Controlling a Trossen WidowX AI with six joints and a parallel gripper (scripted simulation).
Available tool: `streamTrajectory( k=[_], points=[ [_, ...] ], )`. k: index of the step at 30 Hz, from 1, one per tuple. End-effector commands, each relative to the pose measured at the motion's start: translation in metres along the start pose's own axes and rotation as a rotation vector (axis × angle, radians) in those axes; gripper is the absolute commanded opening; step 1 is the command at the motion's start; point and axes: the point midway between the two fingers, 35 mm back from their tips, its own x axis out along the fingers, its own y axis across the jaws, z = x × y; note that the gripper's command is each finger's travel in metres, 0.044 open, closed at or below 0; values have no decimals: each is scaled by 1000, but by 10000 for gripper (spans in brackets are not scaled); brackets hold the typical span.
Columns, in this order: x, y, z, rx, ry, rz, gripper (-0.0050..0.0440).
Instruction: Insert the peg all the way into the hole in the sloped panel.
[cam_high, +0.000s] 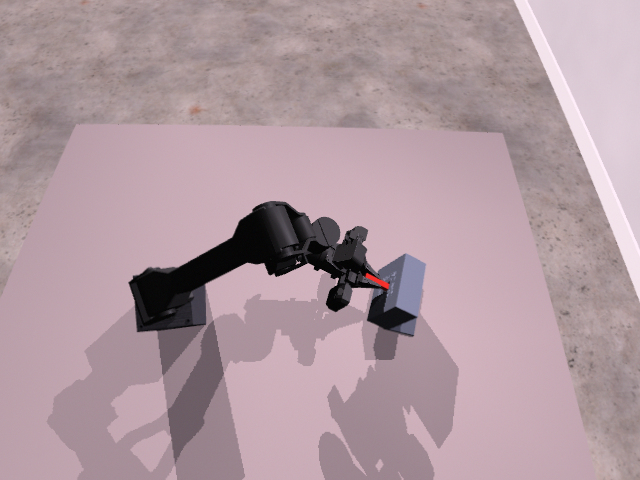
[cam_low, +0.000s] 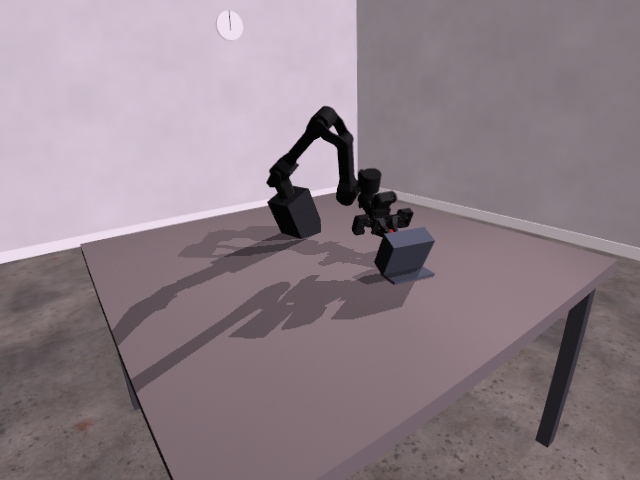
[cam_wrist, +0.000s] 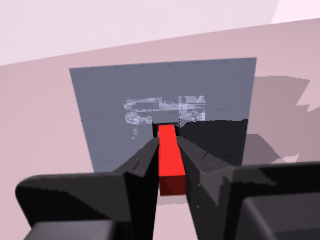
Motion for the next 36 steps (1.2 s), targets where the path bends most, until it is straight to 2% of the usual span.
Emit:
streamTrajectory(
  k=[1,9,21,23,29,36],
  points=[
    [0,0,7,13,-14,-1,0],
    [0,0,7,13,-14,-1,0],
    [0,0,7,13,-14,-1,288],
    [0,0,7,13,-14,-1,288],
    [0,0,7,13,-14,-1,432],
    [-18,3,7,14,-8,2,440]
  ],
)
